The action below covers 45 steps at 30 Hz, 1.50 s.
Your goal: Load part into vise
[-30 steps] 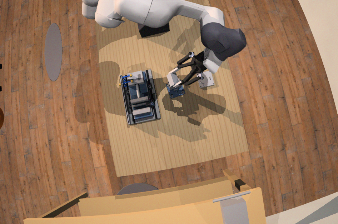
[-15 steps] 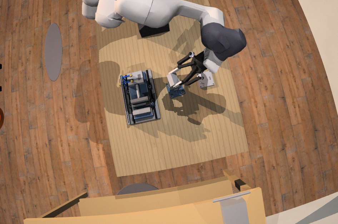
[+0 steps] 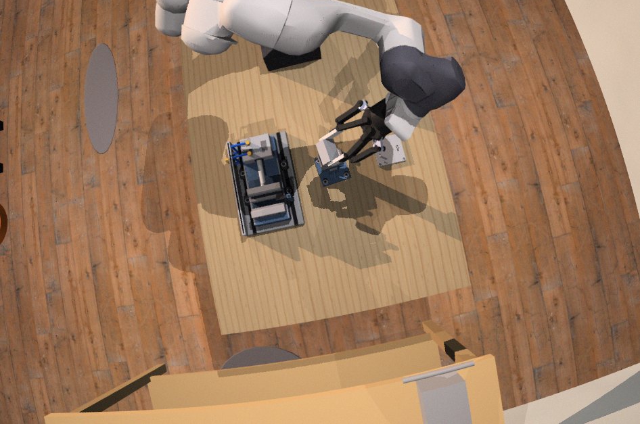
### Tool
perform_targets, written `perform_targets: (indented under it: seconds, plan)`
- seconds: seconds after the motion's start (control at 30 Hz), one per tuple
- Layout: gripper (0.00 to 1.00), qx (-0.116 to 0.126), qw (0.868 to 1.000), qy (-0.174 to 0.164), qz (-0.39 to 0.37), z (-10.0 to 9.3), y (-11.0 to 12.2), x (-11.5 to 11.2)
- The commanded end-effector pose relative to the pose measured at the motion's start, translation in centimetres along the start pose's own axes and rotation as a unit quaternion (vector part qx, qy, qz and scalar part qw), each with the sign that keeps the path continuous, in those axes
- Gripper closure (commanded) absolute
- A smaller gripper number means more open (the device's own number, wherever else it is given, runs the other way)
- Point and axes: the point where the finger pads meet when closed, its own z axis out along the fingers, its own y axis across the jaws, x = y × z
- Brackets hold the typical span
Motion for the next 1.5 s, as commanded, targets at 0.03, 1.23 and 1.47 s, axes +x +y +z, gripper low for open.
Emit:
perform_targets:
  seconds: [0.03, 1.23, 1.47]
  plan:
    - [1.00, 0.001, 1.000, 0.000, 0.004, 0.5, -0.2, -0.3]
    - [1.00, 0.001, 1.000, 0.000, 0.004, 3.1, -0.2, -2.9]
    - [1.00, 0.001, 1.000, 0.000, 0.004, 3.4, -0.2, -3.2]
